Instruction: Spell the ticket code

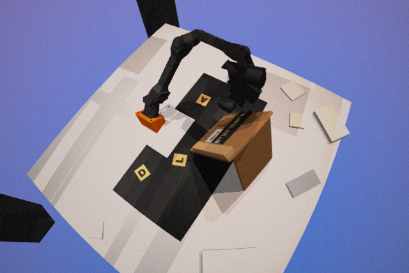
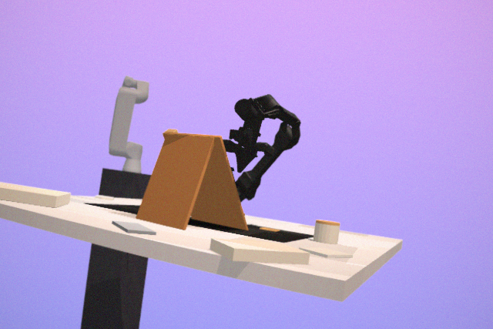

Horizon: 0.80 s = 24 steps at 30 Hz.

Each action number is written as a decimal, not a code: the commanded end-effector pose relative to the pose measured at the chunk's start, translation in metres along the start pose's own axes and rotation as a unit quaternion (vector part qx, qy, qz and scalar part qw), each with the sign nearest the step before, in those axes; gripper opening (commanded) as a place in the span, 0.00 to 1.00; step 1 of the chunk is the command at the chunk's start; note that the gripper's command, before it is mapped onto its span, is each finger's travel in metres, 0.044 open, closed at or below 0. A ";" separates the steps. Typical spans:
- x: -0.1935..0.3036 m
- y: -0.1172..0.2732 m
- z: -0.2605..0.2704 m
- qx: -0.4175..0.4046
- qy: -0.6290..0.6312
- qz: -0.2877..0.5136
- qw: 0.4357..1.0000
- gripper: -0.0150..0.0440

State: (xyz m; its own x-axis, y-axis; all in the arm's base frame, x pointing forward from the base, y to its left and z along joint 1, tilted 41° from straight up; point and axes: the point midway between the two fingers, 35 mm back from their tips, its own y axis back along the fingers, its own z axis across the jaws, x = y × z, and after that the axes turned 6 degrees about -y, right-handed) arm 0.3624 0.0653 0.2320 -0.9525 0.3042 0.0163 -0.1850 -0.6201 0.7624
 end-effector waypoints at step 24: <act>-0.010 -0.012 0.002 -0.002 0.003 0.001 1.000 0.25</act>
State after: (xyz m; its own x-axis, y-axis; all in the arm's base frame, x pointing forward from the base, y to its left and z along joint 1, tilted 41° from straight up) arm 0.3718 0.0698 0.2238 -0.9557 0.2941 0.0126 -0.1816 -0.6226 0.7612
